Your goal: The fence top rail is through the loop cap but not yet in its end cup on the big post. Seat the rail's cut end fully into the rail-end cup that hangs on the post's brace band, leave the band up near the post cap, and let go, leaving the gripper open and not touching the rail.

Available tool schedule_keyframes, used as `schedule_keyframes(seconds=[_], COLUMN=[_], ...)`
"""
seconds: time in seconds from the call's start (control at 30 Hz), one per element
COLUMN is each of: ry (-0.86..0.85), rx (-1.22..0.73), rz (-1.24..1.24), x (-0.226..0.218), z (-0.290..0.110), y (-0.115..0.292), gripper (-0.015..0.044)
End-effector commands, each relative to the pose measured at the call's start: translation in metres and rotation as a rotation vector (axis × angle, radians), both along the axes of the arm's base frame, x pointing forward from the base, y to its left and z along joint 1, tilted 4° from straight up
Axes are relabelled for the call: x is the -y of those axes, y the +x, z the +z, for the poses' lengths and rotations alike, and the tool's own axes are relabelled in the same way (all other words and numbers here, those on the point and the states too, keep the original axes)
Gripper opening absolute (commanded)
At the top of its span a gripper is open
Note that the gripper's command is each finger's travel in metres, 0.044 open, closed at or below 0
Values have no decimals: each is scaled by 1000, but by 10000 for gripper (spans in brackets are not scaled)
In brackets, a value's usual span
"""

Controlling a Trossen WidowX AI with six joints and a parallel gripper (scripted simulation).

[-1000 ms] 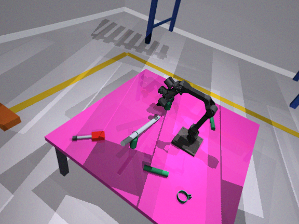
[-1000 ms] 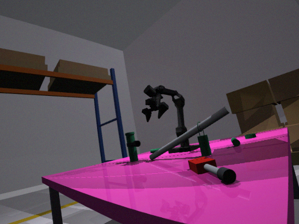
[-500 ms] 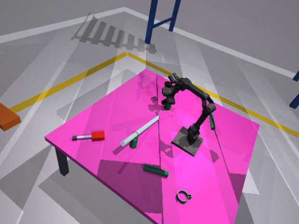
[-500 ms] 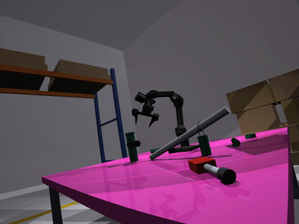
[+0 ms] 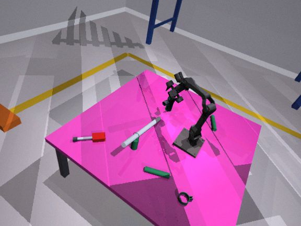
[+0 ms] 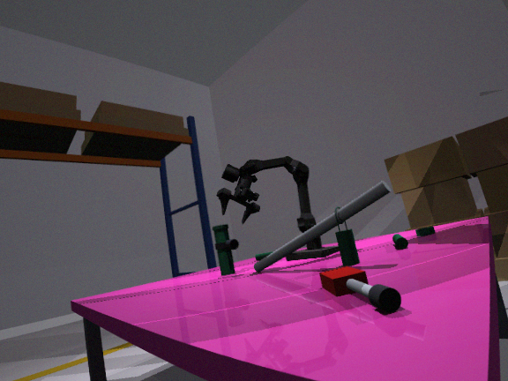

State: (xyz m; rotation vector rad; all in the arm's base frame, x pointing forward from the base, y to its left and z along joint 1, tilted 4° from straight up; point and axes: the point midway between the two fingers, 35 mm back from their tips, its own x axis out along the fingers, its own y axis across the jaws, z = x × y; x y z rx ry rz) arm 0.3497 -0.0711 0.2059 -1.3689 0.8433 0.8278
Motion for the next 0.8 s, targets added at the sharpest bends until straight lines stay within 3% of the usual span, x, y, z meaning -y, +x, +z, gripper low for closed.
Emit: schedule_keyframes(seconds=[0.0,0.23,0.77], ry=[0,0,0], rx=[0,0,1], rz=[11,11,11], x=[0,-2,-2], z=[-9,-62,-80], y=[1,-2,9], gripper=[440,440,440])
